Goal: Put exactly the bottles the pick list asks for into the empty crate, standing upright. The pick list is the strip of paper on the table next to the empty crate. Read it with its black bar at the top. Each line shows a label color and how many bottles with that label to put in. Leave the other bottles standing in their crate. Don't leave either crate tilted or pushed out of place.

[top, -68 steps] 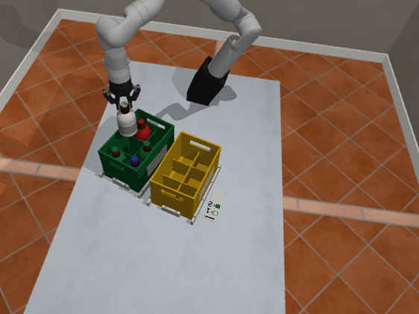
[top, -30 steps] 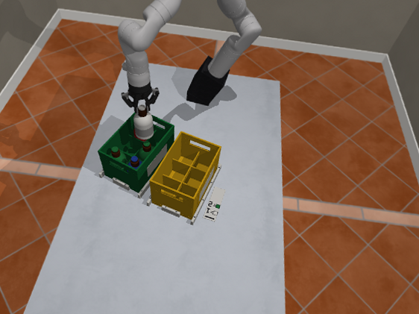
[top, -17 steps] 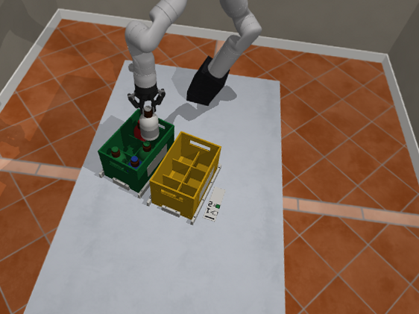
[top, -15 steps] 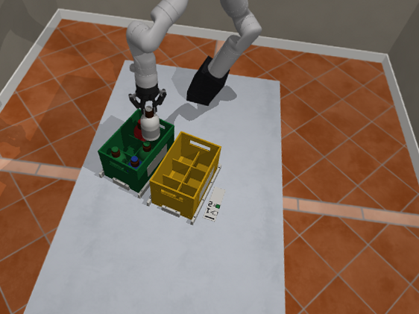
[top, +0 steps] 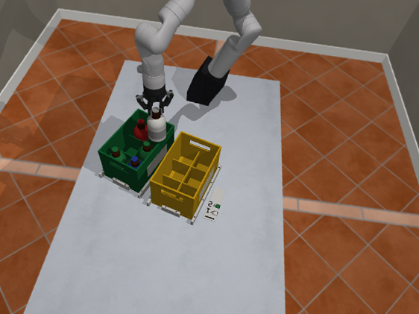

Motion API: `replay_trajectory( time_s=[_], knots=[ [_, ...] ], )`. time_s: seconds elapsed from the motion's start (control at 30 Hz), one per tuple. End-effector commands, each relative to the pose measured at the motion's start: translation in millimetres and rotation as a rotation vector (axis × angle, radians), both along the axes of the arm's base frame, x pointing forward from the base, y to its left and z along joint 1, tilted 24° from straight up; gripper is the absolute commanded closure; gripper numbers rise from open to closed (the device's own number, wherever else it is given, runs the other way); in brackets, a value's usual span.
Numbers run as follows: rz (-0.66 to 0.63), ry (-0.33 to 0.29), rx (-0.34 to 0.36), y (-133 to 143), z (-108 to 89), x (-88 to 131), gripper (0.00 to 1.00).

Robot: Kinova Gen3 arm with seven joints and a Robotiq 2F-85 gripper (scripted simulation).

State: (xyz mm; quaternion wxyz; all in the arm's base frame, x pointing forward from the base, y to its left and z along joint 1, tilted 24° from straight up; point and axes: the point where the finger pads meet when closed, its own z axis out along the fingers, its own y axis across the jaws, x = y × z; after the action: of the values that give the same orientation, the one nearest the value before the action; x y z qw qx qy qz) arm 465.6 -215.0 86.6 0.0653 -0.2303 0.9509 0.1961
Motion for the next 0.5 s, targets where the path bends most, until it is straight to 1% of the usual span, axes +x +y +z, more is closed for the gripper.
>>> replay_trajectory(
  time_s=[0.0, 0.47],
  knots=[
    [-0.001, -0.002, -0.002, 3.6, 3.0, 0.2, 0.90],
    [-0.001, -0.002, -0.002, 25.6, 12.6, -0.7, 0.90]
  ],
)
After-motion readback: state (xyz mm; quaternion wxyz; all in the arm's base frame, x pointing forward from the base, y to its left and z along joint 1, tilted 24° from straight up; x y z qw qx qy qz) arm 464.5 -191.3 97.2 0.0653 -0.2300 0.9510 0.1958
